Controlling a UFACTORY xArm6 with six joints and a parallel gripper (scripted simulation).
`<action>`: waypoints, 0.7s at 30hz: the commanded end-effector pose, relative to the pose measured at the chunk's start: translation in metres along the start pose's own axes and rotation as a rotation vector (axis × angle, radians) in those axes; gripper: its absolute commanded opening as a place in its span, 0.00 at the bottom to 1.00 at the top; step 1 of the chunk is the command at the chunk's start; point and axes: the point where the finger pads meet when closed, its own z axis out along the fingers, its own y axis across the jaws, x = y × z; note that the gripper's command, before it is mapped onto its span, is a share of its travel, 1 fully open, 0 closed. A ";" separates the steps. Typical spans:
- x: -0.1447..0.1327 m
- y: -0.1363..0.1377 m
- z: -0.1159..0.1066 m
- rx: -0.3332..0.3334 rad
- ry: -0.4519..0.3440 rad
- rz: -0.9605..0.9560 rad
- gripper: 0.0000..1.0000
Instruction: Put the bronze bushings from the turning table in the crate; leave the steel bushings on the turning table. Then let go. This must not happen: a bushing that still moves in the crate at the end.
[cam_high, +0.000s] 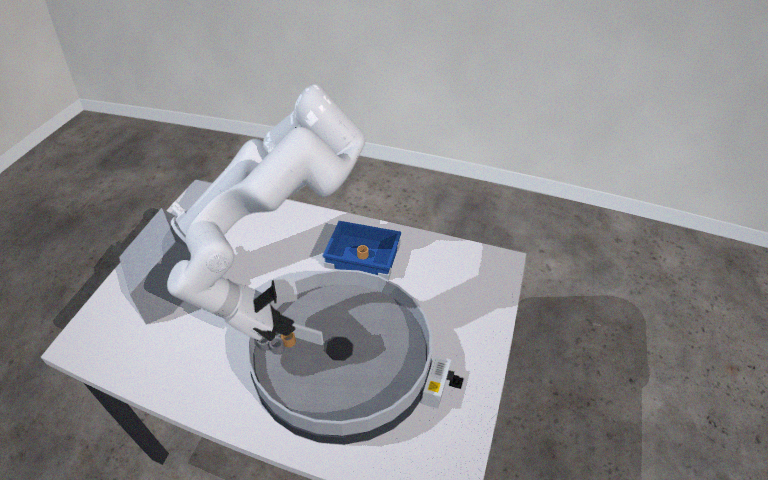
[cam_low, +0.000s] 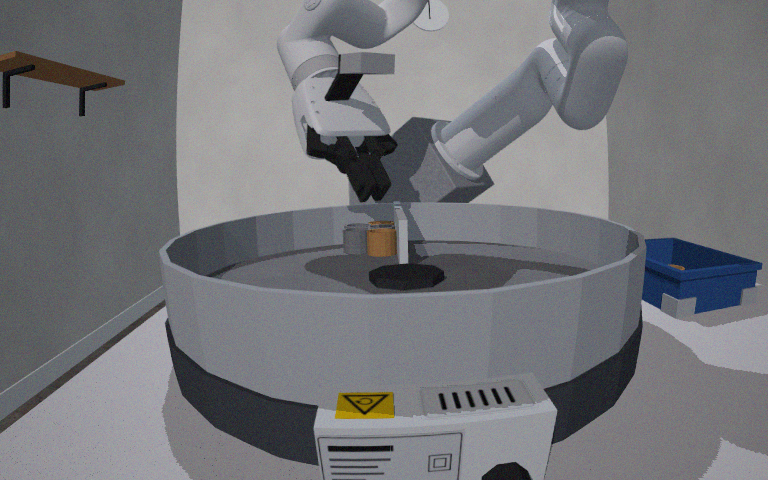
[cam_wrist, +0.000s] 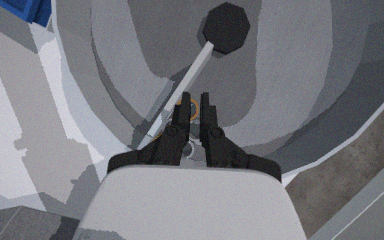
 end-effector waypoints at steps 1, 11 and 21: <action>-0.003 0.002 0.004 -0.002 0.000 -0.004 0.11; -0.003 0.002 0.004 -0.002 0.000 -0.004 0.11; -0.010 0.002 0.013 -0.002 0.000 -0.004 0.11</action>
